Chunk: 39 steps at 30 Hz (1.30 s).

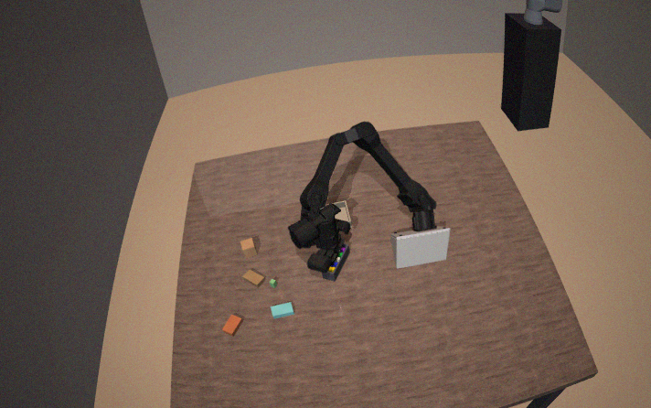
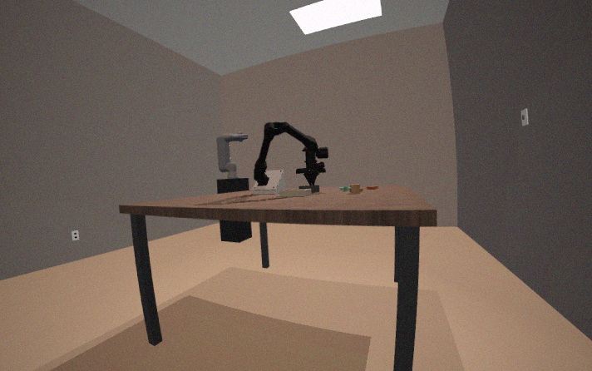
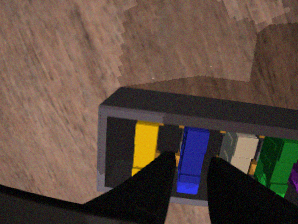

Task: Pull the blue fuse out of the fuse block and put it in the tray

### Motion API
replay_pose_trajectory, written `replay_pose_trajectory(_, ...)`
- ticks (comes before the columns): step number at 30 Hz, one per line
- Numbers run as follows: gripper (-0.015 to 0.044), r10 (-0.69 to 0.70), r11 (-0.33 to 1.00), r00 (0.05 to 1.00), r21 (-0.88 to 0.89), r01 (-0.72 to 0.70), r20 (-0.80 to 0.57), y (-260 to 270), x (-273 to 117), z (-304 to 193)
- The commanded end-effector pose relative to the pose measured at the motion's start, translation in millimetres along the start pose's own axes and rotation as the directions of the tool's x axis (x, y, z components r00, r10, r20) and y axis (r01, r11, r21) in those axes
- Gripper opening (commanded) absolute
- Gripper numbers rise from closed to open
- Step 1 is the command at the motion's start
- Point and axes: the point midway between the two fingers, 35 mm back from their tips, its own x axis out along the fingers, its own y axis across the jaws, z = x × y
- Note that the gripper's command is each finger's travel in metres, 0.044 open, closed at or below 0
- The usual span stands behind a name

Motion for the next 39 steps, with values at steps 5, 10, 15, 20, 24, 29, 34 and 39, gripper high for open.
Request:
replay_pose_trajectory(5,0.0074,-0.003,1.000,1.000,-0.005,0.003,0.003,-0.7,5.9,0.0)
replay_pose_trajectory(10,0.0054,-0.001,1.000,1.000,0.000,0.001,-0.001,-0.4,4.8,-0.3)
replay_pose_trajectory(15,0.0021,-0.001,1.000,1.000,0.000,0.001,-0.001,-0.4,4.8,-0.3)
replay_pose_trajectory(20,0.0000,-0.001,1.000,1.000,0.000,0.001,-0.001,-0.4,4.8,-0.3)
replay_pose_trajectory(24,0.0000,-0.001,1.000,1.000,-0.001,0.001,-0.001,-0.4,3.5,-0.2)
replay_pose_trajectory(29,0.0000,-0.001,1.000,1.000,-0.001,0.001,-0.001,-0.2,1.1,-0.1)
replay_pose_trajectory(34,0.0000,-0.001,1.000,1.000,-0.001,0.001,-0.001,-0.1,-1.3,-0.1)
replay_pose_trajectory(39,0.0000,-0.001,1.000,1.000,-0.001,0.001,0.000,0.0,-3.8,0.0)
